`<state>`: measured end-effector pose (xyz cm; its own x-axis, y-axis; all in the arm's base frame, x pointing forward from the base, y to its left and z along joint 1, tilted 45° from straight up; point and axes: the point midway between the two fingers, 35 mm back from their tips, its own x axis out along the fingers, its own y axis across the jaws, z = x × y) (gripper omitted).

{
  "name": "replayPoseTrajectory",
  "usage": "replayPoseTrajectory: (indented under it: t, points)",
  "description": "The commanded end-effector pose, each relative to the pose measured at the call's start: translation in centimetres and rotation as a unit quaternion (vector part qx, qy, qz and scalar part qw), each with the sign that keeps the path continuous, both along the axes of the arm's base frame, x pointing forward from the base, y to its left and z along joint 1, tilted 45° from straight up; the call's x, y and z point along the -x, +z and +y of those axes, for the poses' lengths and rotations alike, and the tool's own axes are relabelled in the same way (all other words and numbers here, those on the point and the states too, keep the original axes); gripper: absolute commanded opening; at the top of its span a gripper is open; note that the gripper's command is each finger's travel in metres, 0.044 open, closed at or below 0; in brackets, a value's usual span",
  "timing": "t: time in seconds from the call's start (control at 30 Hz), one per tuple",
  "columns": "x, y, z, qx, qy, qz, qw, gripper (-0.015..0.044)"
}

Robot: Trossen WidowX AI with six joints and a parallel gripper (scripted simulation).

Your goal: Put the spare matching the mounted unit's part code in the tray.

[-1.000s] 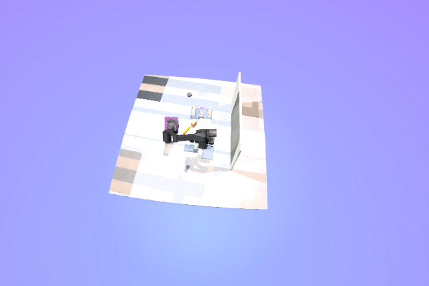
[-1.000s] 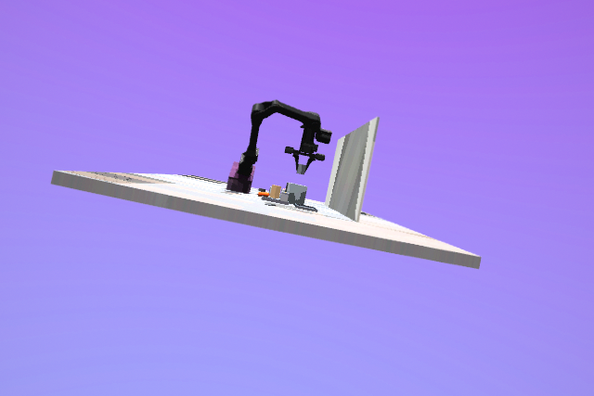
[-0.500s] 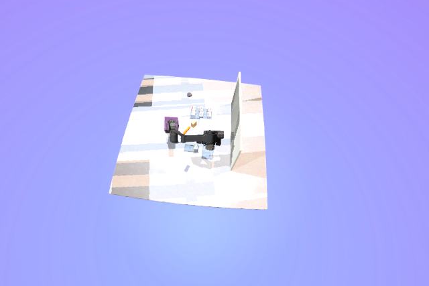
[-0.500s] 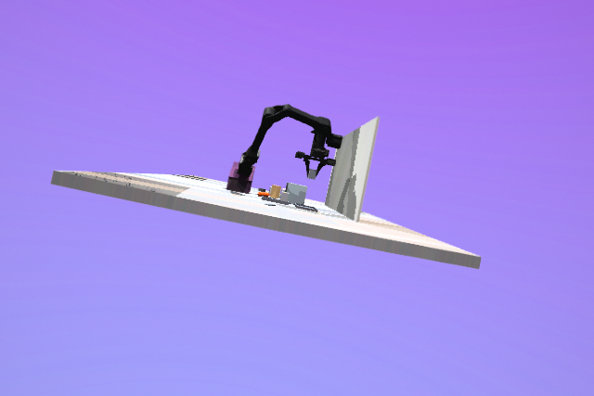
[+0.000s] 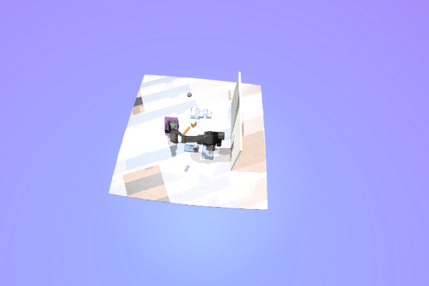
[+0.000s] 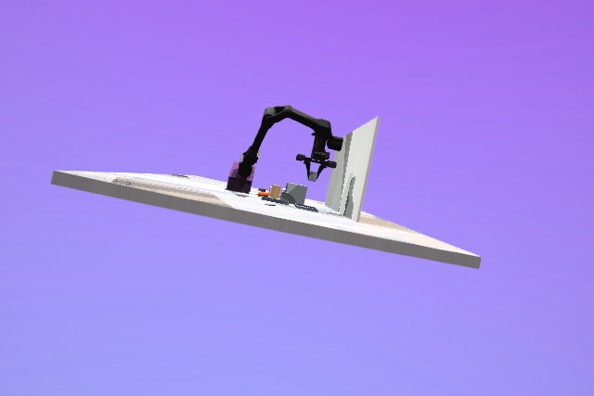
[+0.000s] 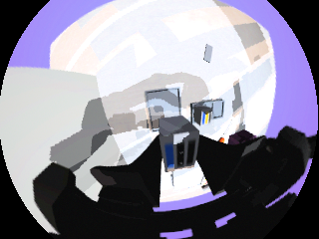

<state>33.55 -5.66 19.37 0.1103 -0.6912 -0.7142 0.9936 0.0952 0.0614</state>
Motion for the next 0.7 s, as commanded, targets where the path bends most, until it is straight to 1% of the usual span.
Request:
replayPoseTrajectory:
  t: [0.0,0.67]
  points:
    - [-0.2,-0.3,-0.2,0.001,0.002,0.001,1.0,0.0]
    - [-0.6,-1.7,-1.4,0.0,0.002,0.001,1.0,0.0]
